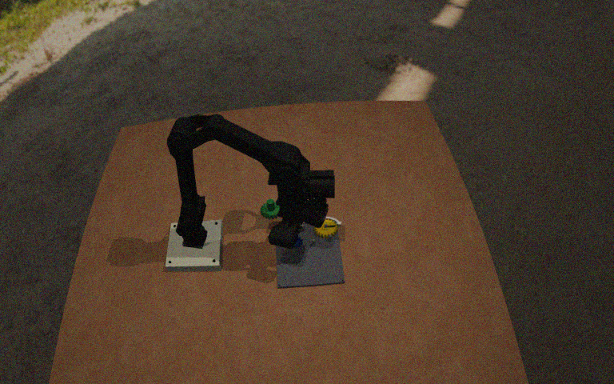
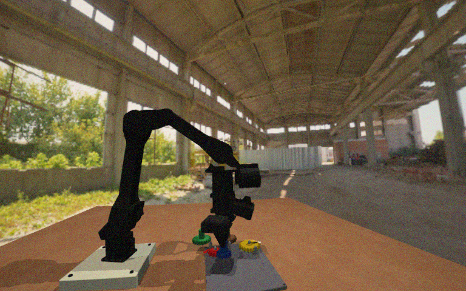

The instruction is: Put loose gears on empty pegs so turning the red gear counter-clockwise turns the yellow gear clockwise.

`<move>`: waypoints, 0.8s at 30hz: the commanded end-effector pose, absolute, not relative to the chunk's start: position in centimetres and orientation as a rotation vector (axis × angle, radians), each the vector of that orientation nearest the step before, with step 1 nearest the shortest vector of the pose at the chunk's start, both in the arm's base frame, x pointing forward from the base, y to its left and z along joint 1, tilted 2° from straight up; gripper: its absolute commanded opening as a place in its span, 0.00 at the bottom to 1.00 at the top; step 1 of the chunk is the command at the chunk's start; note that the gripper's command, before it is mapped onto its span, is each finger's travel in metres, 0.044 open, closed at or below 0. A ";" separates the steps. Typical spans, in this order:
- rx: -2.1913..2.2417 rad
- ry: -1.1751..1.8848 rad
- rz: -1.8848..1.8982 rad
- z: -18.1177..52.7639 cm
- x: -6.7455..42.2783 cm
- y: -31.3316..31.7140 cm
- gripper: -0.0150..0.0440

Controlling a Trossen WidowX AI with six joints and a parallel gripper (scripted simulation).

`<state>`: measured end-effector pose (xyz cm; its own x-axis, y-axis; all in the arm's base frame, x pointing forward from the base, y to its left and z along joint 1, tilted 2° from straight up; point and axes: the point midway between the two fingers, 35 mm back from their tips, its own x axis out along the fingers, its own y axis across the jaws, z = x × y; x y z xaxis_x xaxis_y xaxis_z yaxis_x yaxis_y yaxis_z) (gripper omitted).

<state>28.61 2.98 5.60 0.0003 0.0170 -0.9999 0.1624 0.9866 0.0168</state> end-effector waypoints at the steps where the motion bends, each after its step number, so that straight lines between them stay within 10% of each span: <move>1: 0.224 1.565 -0.203 5.3 28.5 2.9 0.25; 24: -0.072 1.572 0.094 5.2 28.5 2.9 0.25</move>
<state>28.53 2.99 5.26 -0.0036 0.0164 -0.9999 -0.0209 0.9996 0.0165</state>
